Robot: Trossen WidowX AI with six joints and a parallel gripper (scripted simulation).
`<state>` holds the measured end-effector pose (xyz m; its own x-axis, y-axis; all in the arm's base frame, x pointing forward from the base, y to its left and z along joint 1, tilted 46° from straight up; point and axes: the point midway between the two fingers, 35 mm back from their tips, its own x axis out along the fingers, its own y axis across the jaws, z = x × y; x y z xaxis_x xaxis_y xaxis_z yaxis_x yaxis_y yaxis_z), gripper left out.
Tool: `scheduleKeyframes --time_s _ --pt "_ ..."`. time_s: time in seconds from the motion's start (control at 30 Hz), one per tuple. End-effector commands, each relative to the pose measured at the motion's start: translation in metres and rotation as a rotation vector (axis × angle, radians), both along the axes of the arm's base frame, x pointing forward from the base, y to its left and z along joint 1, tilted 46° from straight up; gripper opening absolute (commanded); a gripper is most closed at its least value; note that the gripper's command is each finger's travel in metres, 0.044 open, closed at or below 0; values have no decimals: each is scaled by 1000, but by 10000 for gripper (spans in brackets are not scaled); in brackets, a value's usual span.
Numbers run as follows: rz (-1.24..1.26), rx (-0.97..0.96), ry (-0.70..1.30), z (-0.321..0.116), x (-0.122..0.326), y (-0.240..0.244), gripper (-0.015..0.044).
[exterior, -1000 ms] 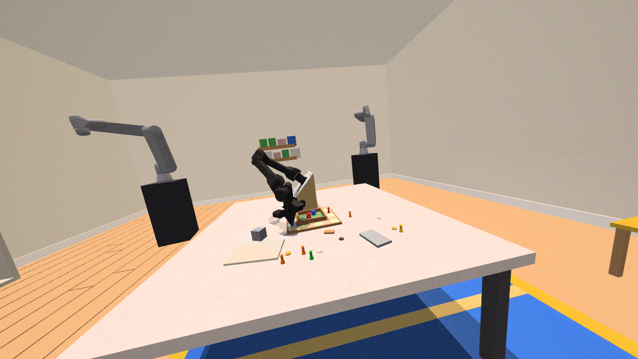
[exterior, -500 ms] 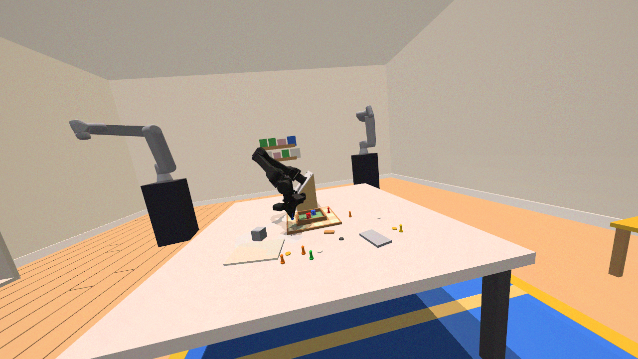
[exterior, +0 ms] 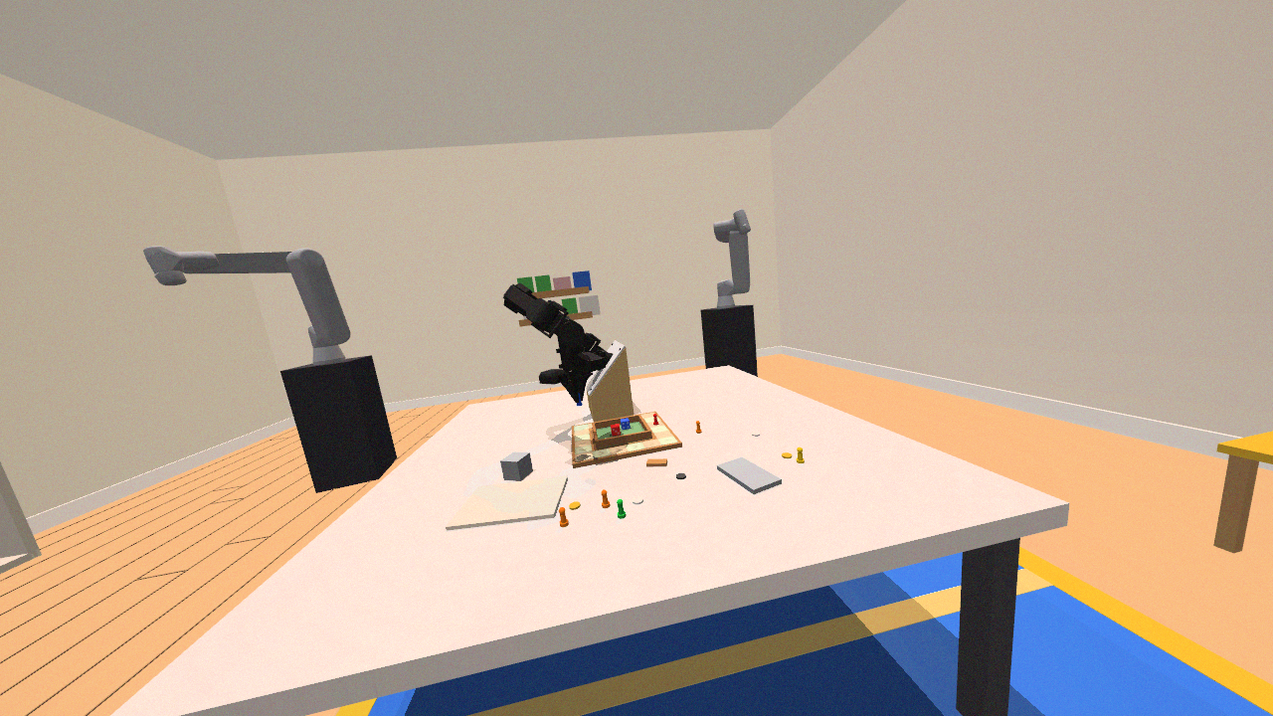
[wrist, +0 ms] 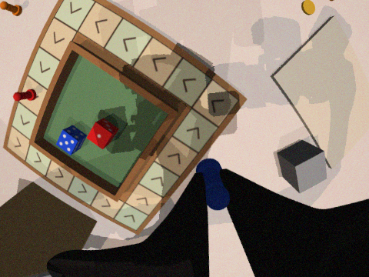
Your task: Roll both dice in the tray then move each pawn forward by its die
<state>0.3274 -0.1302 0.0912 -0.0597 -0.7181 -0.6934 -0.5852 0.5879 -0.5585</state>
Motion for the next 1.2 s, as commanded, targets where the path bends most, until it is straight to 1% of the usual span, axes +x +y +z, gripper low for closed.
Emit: scheduleKeyframes --time_s 0.0,0.27,0.63,1.17 --pt "-8 -2 5 -2 0 1 0" --pt "11 9 7 -29 16 10 0" --pt "1 8 2 -81 39 27 0" --pt "-15 0 -9 -157 55 52 0"
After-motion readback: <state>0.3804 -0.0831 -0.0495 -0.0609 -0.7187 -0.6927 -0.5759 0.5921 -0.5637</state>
